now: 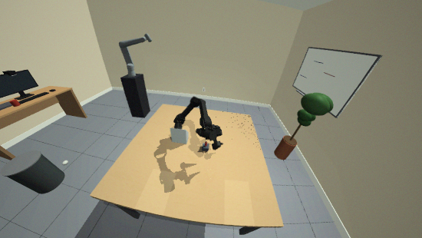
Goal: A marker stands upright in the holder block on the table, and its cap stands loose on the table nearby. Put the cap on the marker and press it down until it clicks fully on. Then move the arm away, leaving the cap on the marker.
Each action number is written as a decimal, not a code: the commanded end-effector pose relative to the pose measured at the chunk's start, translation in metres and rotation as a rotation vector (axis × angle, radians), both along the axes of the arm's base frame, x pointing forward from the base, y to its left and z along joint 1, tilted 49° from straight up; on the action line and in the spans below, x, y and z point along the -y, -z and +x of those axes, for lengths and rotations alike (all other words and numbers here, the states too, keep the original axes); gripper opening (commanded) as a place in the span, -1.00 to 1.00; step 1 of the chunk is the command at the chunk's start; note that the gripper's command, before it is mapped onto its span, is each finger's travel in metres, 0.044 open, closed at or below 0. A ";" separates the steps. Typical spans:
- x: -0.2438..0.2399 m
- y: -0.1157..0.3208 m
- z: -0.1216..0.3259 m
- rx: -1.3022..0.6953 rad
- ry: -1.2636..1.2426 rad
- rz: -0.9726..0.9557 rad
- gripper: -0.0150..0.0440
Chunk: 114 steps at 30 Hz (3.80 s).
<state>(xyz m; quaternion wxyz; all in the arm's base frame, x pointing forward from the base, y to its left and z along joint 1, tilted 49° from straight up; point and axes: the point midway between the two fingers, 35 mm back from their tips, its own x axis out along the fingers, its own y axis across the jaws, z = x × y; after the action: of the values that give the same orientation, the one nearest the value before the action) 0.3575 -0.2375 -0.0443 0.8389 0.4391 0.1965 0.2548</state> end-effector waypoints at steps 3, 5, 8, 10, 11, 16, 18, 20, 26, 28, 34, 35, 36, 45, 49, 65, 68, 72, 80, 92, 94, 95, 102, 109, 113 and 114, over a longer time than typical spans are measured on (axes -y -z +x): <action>-0.023 -0.013 0.010 -0.082 -0.061 0.012 0.60; -0.056 -0.030 0.021 -0.197 -0.141 0.019 0.42; -0.098 -0.051 0.026 -0.340 -0.232 0.013 0.30; -0.128 -0.066 0.025 -0.442 -0.290 -0.002 0.30; -0.144 -0.073 0.021 -0.496 -0.319 -0.013 0.30; -0.217 -0.107 -0.011 -0.763 -0.439 -0.108 0.30; -0.240 -0.119 -0.029 -0.853 -0.472 -0.157 0.30; -0.248 -0.123 -0.037 -0.887 -0.483 -0.178 0.30; -0.249 -0.124 -0.031 -0.888 -0.483 -0.179 0.30; -0.251 -0.122 -0.031 -0.888 -0.483 -0.179 0.30; -0.275 -0.101 -0.029 -0.887 -0.483 -0.178 0.30; -0.275 -0.101 -0.029 -0.887 -0.483 -0.178 0.30; -0.276 -0.100 -0.028 -0.887 -0.483 -0.178 0.30; -0.289 -0.089 -0.026 -0.887 -0.483 -0.178 0.30; -0.294 -0.084 -0.025 -0.887 -0.483 -0.178 0.30; -0.313 -0.068 -0.023 -0.887 -0.483 -0.178 0.30; -0.317 -0.065 -0.022 -0.886 -0.484 -0.177 0.30; -0.322 -0.061 -0.022 -0.886 -0.484 -0.177 0.30; -0.326 -0.057 -0.022 -0.886 -0.485 -0.176 0.03; -0.325 -0.058 -0.022 -0.882 -0.480 -0.175 -0.44; -0.320 -0.060 -0.020 -0.869 -0.469 -0.172 -0.49; -0.318 -0.061 -0.019 -0.863 -0.462 -0.171 -0.49; -0.311 -0.067 -0.019 -0.865 -0.463 -0.173 -0.49; -0.299 -0.077 -0.021 -0.874 -0.469 -0.177 -0.49; -0.293 -0.083 -0.022 -0.878 -0.473 -0.178 -0.49; -0.291 -0.085 -0.023 -0.879 -0.474 -0.178 -0.49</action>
<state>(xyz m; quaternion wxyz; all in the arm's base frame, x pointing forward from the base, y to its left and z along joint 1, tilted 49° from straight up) 0.3353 0.0599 0.0347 0.6291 0.3783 0.6456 0.2105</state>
